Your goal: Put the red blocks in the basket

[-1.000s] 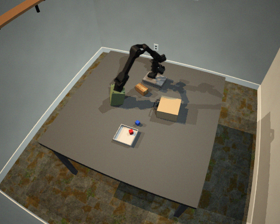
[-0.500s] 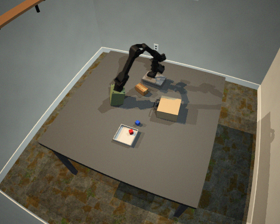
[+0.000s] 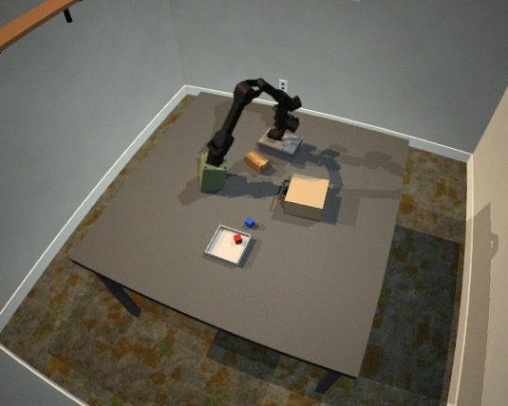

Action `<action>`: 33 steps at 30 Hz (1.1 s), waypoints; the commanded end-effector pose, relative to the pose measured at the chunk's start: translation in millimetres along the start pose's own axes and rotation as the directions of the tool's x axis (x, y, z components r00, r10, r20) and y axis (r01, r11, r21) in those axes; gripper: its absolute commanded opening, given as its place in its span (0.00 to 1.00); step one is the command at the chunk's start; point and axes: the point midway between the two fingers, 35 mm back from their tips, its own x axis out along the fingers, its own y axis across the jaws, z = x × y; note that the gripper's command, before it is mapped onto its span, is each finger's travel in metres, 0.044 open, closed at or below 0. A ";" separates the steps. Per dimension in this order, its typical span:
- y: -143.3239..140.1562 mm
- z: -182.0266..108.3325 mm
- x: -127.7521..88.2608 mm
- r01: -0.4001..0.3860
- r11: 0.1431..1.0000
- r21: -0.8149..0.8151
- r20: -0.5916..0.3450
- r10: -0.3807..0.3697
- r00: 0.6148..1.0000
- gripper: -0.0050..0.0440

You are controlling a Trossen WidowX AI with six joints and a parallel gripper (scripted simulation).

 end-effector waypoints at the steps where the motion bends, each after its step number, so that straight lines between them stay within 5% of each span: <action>1: 2.6 1.3 -4.6 -0.014 1.000 0.003 0.006 0.014 1.000 0.10; 6: 2.6 1.3 -4.6 -0.014 1.000 0.003 0.006 0.014 1.000 0.10; 15: 1.8 0.9 -63.1 -0.014 1.000 0.003 0.006 0.014 1.000 0.10; 33: 1.8 0.9 -63.1 -0.014 1.000 0.003 0.006 0.014 1.000 0.10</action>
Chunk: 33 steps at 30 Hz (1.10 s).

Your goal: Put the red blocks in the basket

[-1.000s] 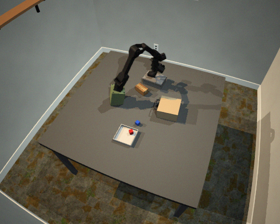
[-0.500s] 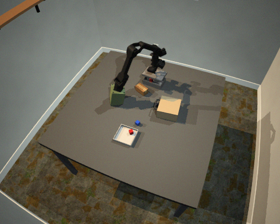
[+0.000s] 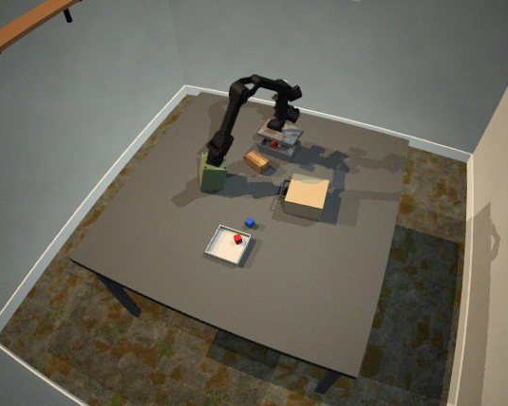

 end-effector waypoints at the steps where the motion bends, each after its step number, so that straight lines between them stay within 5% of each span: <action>1: 2.0 1.9 -4.8 -0.014 1.000 0.004 0.010 0.014 1.000 0.10; 7: 2.3 -46.7 -4.3 -0.010 0.962 -0.271 0.010 0.014 1.000 0.10; 12: -4.0 -92.7 -3.7 -0.006 0.851 -0.525 0.010 0.014 1.000 0.10; 16: -15.0 -131.1 -3.2 -0.002 0.682 -0.731 0.010 0.014 1.000 0.10; 19: -16.2 -135.3 -3.1 -0.002 0.673 -0.739 0.010 0.014 1.000 0.10; 26: -48.9 -197.0 -2.1 0.006 0.269 -0.963 0.010 0.014 1.000 0.10; 33: -96.0 -248.3 -0.9 0.013 -0.193 -0.981 0.010 0.014 1.000 0.10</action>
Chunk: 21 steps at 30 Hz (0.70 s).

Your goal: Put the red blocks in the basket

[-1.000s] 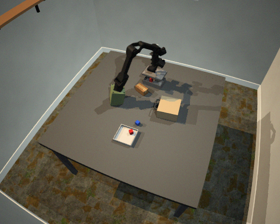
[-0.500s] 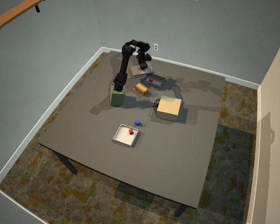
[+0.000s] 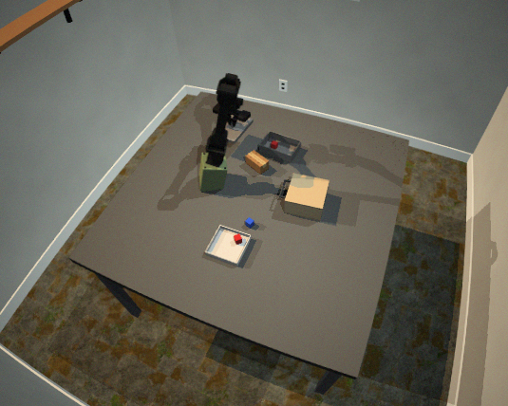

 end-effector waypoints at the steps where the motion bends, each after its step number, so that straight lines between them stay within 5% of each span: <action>1: 24.3 -27.8 -2.0 0.004 0.967 -0.255 0.014 -0.001 1.000 0.10; 7: 28.3 -32.6 -1.9 0.006 0.931 -0.364 0.014 -0.001 1.000 0.10; 17: 28.2 -31.7 64.7 0.006 0.931 -0.364 0.014 -0.001 1.000 0.10; 21: 28.2 -31.6 69.6 0.006 0.931 -0.364 0.014 -0.001 1.000 0.10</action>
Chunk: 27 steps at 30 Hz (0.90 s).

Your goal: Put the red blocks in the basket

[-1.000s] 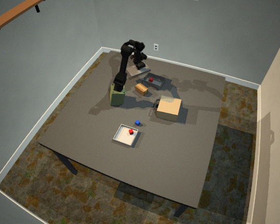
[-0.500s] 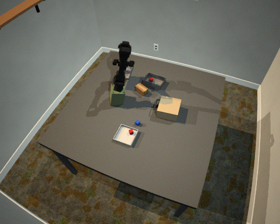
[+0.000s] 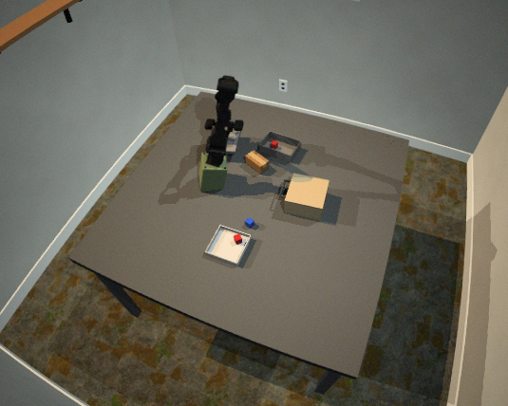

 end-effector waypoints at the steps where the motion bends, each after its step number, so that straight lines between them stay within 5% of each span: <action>1: 0.3 2.0 5.0 -0.001 1.000 -0.005 0.012 0.001 1.000 0.10; 10: 0.3 2.3 28.9 -0.001 1.000 -0.005 0.012 0.001 1.000 0.10; 27: 0.4 2.5 41.9 -0.001 1.000 -0.005 0.012 0.001 1.000 0.10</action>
